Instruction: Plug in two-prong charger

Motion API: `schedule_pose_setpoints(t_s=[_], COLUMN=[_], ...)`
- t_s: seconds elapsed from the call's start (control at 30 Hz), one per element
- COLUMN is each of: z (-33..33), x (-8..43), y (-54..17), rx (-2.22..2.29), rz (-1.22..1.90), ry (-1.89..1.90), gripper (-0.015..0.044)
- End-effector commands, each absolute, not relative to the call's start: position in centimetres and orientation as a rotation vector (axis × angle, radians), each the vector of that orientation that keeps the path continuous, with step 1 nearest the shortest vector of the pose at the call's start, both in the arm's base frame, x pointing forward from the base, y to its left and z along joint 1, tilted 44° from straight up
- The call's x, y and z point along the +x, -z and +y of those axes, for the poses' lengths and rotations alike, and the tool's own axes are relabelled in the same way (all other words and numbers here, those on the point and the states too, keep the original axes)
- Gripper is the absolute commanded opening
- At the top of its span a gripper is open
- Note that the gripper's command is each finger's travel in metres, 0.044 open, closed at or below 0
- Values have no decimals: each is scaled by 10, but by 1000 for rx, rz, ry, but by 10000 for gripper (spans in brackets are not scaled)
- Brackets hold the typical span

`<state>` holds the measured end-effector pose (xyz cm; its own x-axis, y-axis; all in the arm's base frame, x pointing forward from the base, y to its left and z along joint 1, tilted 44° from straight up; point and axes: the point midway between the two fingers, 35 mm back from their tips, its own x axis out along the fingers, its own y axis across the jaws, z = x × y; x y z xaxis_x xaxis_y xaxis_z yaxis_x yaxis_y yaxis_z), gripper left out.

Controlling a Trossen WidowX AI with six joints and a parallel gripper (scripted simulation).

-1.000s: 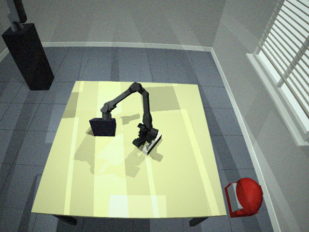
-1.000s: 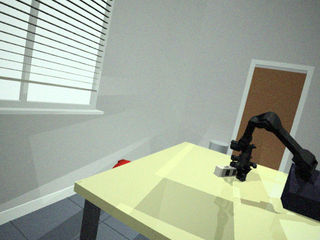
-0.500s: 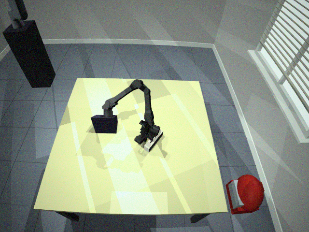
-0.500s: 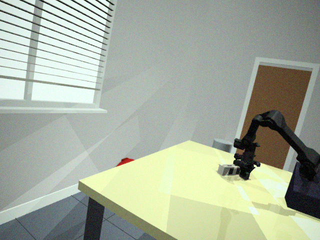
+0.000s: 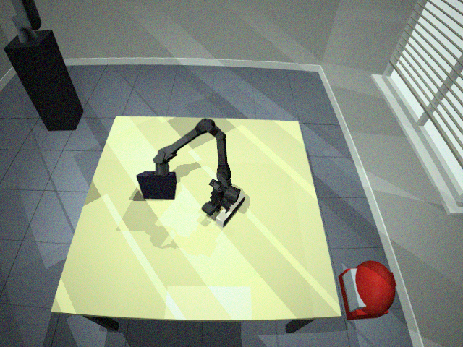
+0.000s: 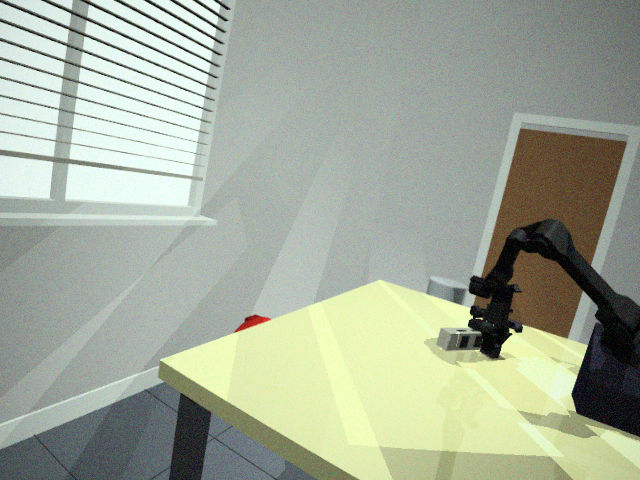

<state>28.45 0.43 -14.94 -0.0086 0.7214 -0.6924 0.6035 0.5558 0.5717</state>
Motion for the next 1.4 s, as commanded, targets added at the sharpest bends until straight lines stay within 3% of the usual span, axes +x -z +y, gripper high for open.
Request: schedule_pose_setpoints(t_s=[0.0,1.37], z=[3,1], x=[286,290], y=[149,151], rx=[1117,1117], rz=[1688,1687], ry=[-138,-138], gripper=[0,0])
